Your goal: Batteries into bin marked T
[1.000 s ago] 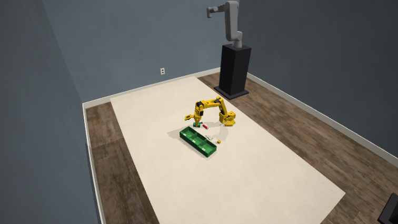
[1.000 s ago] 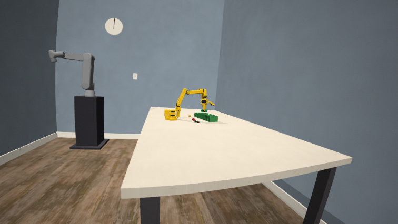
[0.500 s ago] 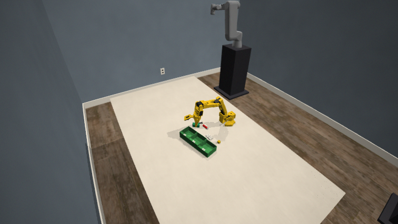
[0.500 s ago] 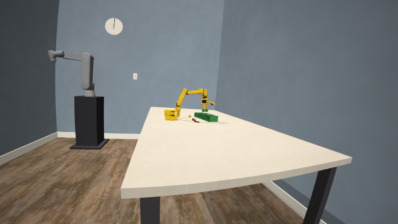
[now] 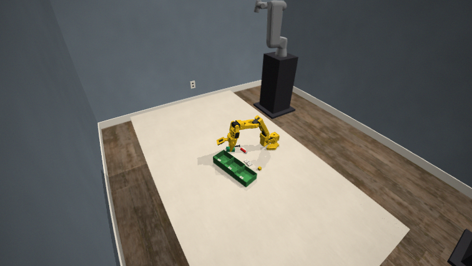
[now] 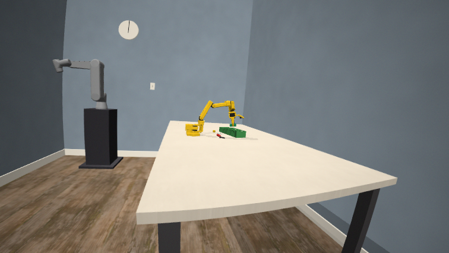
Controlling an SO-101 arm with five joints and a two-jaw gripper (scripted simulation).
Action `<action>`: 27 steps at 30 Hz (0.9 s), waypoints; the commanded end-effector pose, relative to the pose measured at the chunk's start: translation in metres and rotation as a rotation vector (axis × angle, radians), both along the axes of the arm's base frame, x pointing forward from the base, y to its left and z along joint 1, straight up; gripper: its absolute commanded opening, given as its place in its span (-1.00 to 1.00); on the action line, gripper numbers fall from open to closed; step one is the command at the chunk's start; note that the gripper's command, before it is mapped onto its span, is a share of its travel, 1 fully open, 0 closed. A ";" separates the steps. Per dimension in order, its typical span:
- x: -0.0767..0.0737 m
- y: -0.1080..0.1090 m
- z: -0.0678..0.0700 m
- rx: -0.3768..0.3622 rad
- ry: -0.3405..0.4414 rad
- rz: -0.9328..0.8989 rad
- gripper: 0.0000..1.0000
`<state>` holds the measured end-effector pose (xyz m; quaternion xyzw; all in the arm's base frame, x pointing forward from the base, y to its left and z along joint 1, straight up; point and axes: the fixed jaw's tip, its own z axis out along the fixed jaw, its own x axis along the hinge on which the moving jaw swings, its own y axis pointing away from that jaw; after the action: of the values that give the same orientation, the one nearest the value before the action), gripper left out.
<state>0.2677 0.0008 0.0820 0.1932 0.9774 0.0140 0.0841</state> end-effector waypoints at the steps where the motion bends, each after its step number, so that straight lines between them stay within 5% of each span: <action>1: 0.011 -0.002 0.014 -0.012 -0.086 0.043 -1.00; 27: 0.024 -0.003 0.014 -0.054 -0.137 0.198 -1.00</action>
<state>0.2821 0.0001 0.0805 0.1043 0.9883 0.0082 0.1113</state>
